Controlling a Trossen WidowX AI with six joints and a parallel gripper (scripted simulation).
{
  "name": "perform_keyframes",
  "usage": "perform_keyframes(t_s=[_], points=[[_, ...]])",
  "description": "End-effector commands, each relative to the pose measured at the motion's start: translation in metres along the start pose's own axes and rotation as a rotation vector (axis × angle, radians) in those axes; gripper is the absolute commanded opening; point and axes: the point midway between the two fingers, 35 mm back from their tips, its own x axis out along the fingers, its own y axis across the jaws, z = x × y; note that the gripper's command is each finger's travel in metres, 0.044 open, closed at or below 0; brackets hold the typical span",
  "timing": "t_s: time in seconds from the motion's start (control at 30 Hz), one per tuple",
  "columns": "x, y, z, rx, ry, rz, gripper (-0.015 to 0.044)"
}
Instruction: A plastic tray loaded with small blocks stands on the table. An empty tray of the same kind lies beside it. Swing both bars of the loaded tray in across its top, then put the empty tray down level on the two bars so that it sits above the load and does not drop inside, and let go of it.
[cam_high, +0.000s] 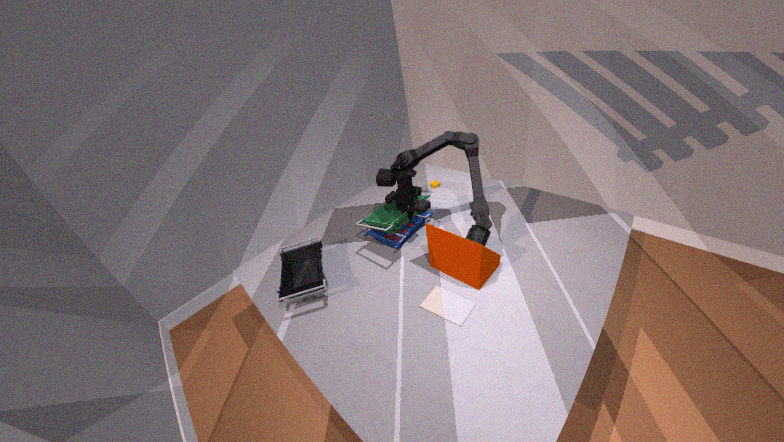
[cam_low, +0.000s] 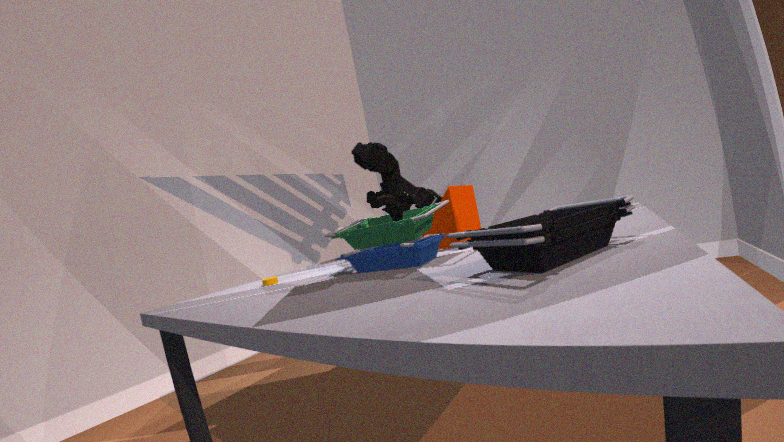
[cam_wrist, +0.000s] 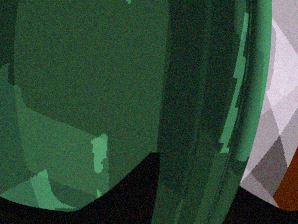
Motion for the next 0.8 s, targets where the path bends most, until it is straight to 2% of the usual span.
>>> perform_keyframes(t_s=[0.0,0.77], points=[[0.0074,-0.0053,0.0026,-0.004,-0.001,-0.032,0.0000],[0.0043,-0.0021,0.0008,-0.001,0.000,-0.009,0.0000]])
